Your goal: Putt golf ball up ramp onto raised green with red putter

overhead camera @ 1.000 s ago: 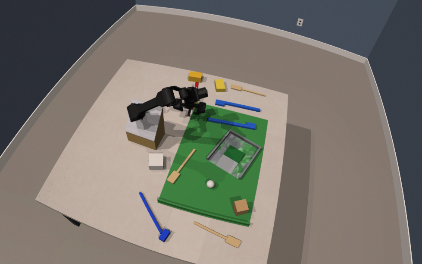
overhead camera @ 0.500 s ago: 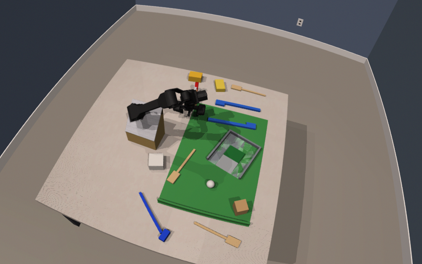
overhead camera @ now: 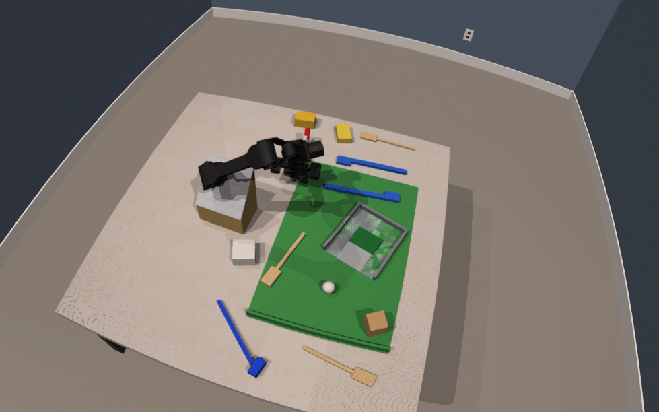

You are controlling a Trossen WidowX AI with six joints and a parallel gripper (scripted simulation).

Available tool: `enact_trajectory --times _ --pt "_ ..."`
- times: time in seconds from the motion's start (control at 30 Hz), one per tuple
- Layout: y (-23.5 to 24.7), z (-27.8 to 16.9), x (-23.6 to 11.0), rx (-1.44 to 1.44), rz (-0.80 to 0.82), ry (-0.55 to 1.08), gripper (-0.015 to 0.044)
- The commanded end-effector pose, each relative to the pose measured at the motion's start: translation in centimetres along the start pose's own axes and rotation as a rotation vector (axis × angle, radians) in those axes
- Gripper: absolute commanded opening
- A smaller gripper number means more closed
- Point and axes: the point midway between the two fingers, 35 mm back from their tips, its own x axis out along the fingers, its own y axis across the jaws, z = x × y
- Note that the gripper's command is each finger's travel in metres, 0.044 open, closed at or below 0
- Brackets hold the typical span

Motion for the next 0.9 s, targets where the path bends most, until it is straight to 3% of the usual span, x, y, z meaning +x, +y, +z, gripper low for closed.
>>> enact_trajectory --times 0.0,0.23,0.63,0.87 --pt "0.0 0.0 0.0 0.001 0.0 0.0 0.0" --pt "-0.2 0.4 -1.2 0.001 -0.001 -0.002 0.0" --pt "0.0 2.8 -9.6 -0.001 0.0 -0.006 0.0" --pt "-0.7 1.8 -9.5 0.041 -0.013 -0.001 0.0"
